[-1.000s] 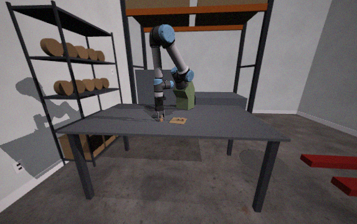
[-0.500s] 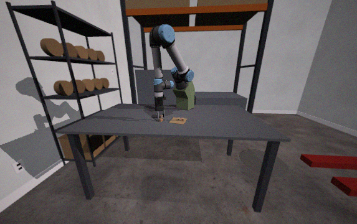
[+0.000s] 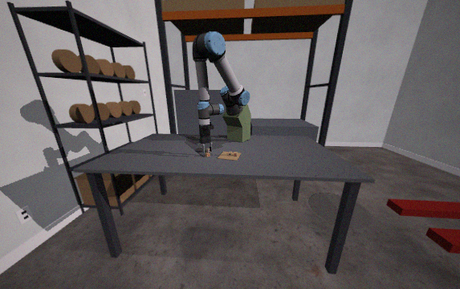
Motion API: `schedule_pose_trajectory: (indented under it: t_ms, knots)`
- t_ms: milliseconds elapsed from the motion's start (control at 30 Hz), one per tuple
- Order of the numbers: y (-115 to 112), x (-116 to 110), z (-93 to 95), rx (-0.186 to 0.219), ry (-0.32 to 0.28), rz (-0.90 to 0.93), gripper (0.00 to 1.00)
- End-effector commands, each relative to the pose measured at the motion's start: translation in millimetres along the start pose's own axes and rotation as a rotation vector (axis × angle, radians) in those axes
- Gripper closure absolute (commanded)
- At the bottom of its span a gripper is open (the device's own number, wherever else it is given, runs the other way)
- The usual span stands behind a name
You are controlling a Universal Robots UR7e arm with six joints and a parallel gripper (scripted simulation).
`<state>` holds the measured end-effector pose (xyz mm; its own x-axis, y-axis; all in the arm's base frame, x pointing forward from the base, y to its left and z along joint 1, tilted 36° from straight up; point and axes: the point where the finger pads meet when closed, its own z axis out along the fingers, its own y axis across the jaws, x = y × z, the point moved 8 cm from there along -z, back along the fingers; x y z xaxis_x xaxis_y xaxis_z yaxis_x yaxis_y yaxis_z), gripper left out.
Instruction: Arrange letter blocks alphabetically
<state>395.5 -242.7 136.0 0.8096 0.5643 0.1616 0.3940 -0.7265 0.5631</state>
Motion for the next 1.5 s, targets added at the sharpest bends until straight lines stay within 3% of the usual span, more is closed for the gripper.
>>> schedule_pose_trajectory:
  t_ms: [0, 1000, 1467]
  knots:
    - [0.9, 1.0, -0.3, -0.002, 0.001, -0.001, 0.0]
    - [0.9, 1.0, -0.2, -0.002, 0.001, -0.001, 0.0]
    - [1.5, 1.4, 14.0, -0.003, 0.001, -0.002, 0.0]
